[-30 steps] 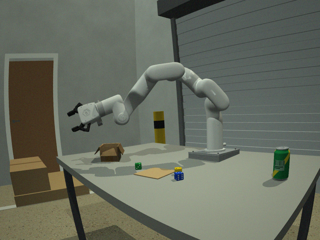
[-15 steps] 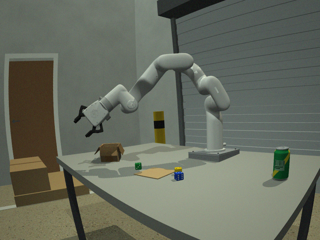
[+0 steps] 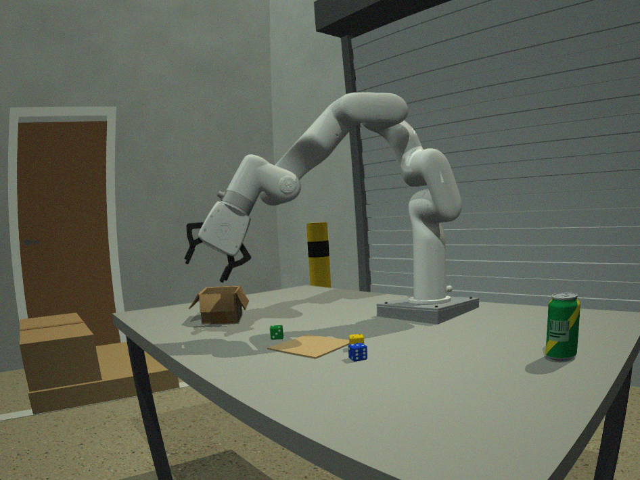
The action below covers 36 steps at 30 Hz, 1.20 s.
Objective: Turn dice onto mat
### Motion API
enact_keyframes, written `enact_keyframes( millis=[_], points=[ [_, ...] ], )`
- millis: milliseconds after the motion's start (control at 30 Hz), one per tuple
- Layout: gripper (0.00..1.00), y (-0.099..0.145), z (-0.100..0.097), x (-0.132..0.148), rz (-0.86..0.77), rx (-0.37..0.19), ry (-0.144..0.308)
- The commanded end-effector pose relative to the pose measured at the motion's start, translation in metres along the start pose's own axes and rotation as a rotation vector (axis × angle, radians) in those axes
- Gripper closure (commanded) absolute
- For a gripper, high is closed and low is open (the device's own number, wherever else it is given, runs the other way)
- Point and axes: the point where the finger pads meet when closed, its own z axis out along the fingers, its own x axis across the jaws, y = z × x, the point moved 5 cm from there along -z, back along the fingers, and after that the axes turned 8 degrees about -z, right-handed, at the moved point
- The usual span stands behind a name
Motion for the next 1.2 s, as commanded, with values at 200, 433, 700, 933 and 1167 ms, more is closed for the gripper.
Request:
enact_keyframes(
  millis=[200, 433, 700, 933, 1167],
  points=[
    [0.0, 0.034, -0.04, 0.086, -0.196, -0.057, 0.296],
    [0.0, 0.044, -0.057, 0.123, -0.274, -0.085, 0.41],
    [0.0, 0.053, -0.08, 0.167, -0.363, -0.124, 0.541],
    [0.0, 0.053, -0.08, 0.167, -0.364, -0.124, 0.541],
    [0.0, 0.053, -0.08, 0.167, -0.364, -0.124, 0.541]
  ],
)
